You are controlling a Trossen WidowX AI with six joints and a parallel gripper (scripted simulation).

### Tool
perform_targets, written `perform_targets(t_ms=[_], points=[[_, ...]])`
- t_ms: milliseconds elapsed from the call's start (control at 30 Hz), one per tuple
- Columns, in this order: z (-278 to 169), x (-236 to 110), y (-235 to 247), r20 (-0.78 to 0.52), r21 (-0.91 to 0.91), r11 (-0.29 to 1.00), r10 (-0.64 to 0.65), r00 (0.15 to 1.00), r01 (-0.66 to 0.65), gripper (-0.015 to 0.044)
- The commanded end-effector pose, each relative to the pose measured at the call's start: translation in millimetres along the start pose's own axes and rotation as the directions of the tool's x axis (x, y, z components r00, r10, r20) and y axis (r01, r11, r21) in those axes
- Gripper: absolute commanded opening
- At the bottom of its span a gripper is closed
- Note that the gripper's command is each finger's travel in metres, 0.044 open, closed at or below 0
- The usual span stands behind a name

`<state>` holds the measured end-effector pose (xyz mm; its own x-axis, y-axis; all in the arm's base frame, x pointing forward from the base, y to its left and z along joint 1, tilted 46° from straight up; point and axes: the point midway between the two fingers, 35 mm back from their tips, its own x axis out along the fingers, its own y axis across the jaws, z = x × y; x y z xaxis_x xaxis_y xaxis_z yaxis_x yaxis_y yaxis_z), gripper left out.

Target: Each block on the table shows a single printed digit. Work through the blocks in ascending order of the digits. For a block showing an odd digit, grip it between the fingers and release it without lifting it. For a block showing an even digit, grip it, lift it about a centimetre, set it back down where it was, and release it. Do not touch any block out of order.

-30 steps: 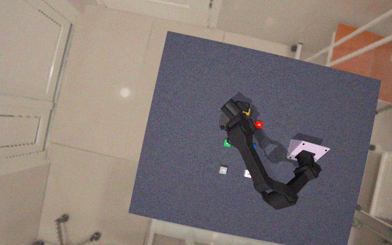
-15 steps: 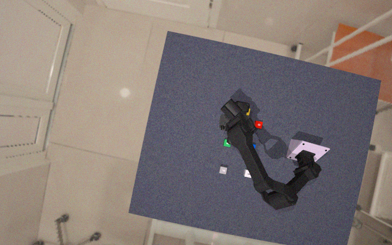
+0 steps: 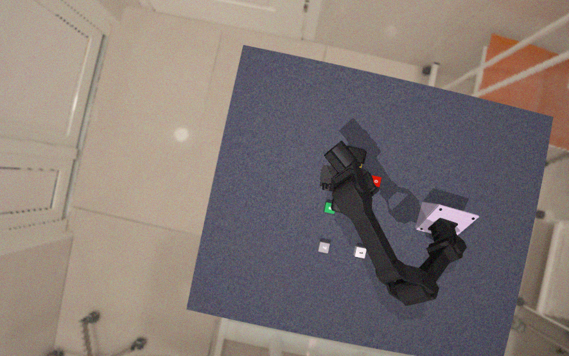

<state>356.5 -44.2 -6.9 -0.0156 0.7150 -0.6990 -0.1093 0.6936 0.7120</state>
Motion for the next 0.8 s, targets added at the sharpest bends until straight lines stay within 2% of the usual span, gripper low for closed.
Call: perform_targets(t_ms=[0,267,533,600,767], points=[[1.3,-15.4,35.4,0.002,-0.002,1.0,-0.012,1.0,0.012,0.04],[-24.7,-55.4,156.4,0.035,0.016,1.0,-0.025,0.999,0.024,0.04],[-91.9,-77.3,257.9,0.068,0.033,0.999,-0.012,0.998,0.01,0.04],[-106.0,-79.8,271.8,0.073,0.037,0.999,-0.006,0.997,0.003,0.04],[-107.9,-80.0,273.4,0.074,0.037,0.999,-0.005,0.997,0.002,0.04]])
